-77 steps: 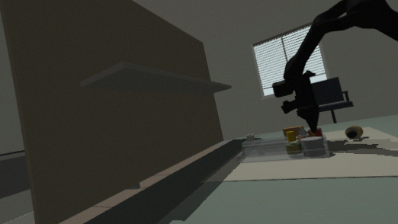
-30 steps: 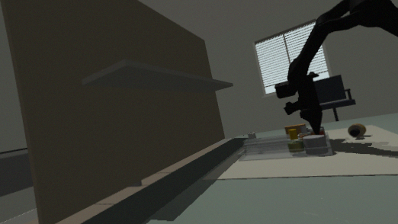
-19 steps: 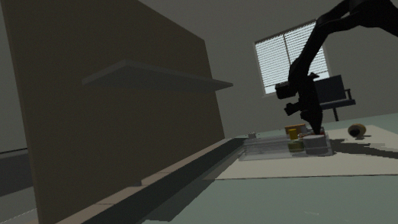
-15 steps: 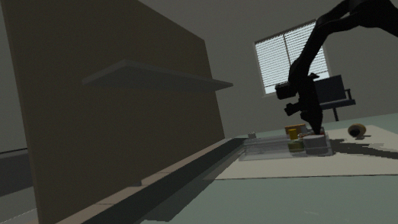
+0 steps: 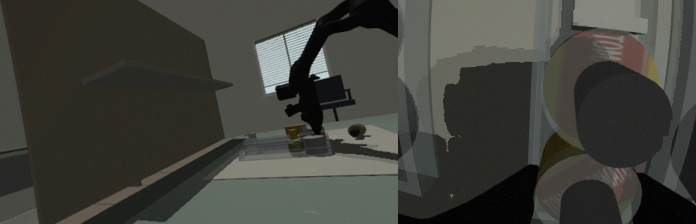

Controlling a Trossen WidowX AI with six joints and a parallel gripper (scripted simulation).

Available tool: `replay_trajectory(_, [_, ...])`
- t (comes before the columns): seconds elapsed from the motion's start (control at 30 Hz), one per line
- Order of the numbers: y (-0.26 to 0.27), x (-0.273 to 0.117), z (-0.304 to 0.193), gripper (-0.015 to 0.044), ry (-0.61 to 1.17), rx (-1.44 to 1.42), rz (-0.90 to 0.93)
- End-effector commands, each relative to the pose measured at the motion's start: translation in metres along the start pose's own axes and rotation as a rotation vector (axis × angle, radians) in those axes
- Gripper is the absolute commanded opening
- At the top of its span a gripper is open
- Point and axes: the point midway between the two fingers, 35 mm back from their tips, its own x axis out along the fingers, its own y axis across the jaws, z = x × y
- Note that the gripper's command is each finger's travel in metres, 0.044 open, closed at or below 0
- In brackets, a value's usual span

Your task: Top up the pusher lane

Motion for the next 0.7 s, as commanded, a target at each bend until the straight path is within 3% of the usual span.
replay_trajectory(0.0, [0.0012, 0.0009, 0.0019, 0.0, -0.007, -0.006, 0.004])
replay_trajectory(0.67, [0.0011, 0.001, -0.0014, 0.0, -0.007, -0.006, 0.004])
